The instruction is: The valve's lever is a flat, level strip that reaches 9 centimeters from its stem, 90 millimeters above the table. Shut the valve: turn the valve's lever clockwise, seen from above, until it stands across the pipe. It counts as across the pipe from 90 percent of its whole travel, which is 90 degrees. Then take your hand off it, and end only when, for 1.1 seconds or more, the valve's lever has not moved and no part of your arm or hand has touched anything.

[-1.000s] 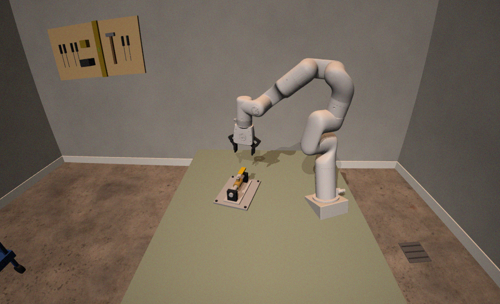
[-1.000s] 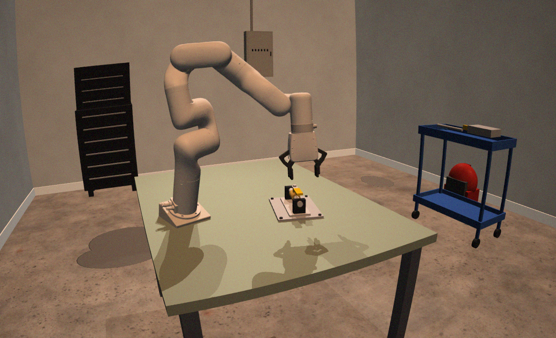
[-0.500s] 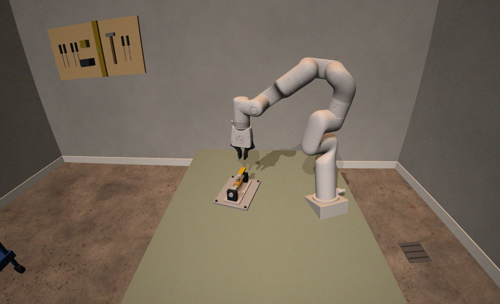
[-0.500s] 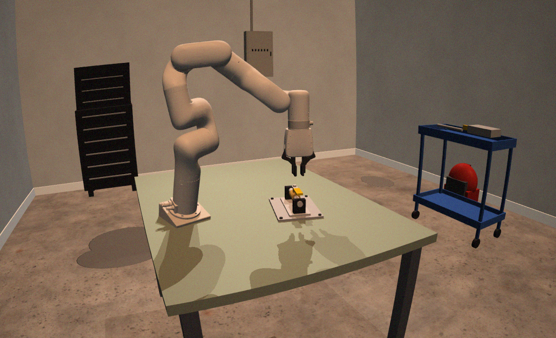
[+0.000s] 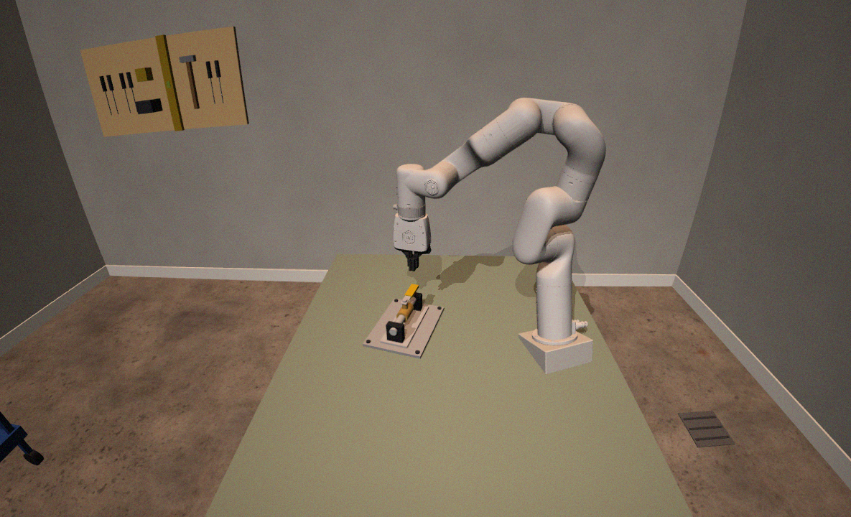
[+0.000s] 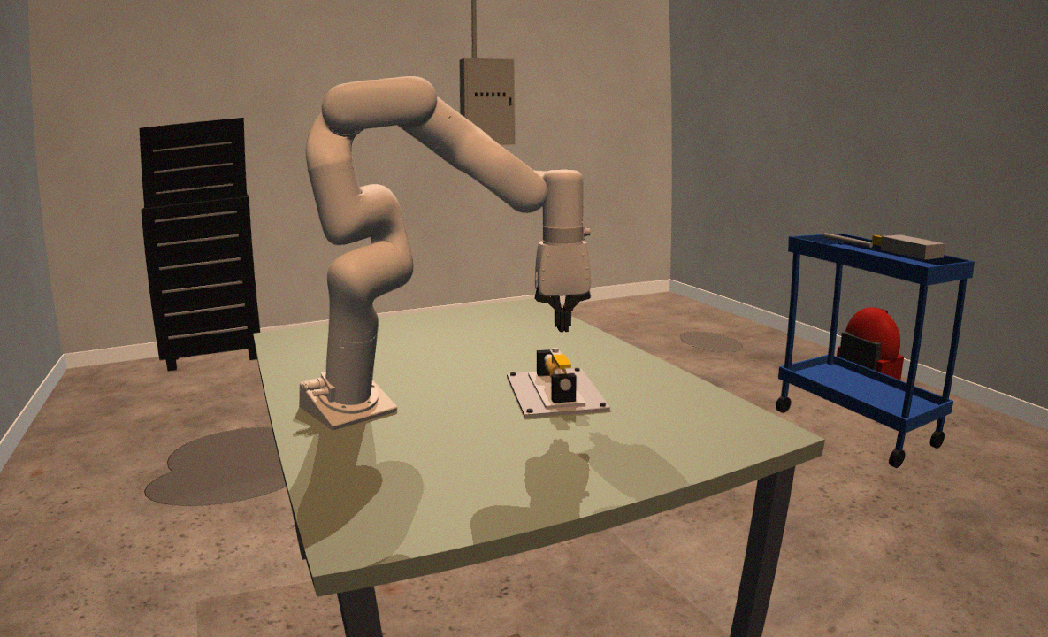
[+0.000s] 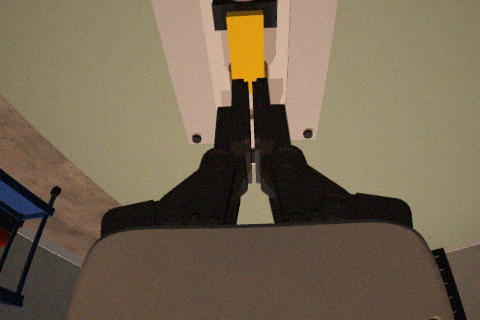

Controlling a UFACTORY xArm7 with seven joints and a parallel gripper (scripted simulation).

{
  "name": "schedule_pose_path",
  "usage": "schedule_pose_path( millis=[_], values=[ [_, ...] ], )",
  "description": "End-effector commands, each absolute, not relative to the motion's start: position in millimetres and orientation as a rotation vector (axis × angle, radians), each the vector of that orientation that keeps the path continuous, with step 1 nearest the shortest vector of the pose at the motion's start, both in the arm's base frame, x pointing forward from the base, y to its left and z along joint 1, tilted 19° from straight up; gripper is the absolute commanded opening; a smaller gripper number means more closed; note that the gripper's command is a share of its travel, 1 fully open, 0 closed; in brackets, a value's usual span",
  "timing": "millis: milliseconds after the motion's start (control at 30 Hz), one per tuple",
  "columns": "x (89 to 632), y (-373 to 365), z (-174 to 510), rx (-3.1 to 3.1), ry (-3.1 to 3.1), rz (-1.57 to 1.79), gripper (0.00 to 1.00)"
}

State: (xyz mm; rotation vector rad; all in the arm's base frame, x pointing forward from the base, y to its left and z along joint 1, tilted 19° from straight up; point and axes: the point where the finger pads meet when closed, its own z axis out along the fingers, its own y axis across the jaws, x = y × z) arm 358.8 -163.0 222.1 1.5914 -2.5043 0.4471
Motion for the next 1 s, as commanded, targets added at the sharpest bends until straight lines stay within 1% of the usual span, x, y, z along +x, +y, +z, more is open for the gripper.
schedule_pose_path(
  millis=[0,633,667,967],
  values=[
    [360.0,-162.9,223.5,1.593,-2.505,0.452,0.0],
    [360.0,-162.9,223.5,1.593,-2.505,0.452,0.0],
    [360.0,-162.9,223.5,1.593,-2.505,0.452,0.68],
    [360.0,-162.9,223.5,1.593,-2.505,0.452,0.68]
  ],
)
